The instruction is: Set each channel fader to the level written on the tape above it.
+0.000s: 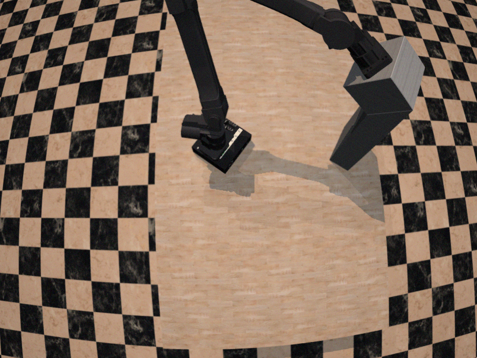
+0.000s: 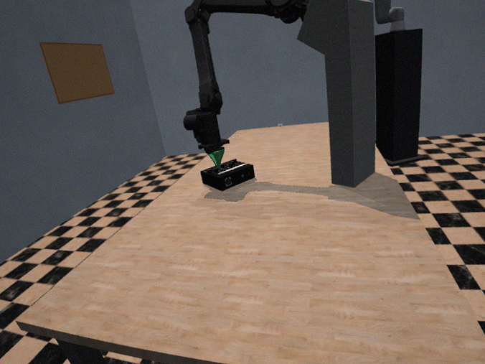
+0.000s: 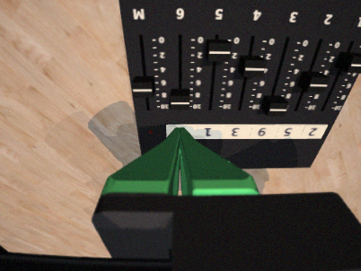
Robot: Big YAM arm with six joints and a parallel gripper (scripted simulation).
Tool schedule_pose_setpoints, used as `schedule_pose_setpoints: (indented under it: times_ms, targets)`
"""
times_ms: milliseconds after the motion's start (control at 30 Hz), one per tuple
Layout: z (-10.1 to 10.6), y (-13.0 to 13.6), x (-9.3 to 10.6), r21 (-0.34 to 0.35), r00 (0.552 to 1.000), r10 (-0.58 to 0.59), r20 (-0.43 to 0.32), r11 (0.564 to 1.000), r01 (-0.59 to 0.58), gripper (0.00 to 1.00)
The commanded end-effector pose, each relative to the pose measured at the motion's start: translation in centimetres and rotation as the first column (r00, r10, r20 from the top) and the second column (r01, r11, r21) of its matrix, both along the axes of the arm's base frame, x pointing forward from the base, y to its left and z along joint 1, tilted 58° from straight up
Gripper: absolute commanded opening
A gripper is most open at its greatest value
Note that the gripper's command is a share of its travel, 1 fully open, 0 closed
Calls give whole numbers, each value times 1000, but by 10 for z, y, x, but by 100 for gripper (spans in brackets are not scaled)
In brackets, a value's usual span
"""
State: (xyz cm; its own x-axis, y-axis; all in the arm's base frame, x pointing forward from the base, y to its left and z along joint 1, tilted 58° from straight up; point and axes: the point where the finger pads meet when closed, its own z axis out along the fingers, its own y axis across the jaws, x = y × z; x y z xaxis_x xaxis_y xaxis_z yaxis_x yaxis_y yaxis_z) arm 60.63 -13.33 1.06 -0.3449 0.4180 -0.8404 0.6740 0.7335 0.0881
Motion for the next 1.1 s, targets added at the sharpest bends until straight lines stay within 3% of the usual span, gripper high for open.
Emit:
schedule_pose_setpoints:
  times_ms: [0, 67, 1067]
  targets:
    - [-5, 3, -4, -1, 1000, 6, -5, 1000, -6, 0]
    - [2, 4, -3, -2, 1000, 6, 6, 1000, -6, 0]
    - [0, 5, -4, -1, 1000, 8, 2, 1000, -8, 0]
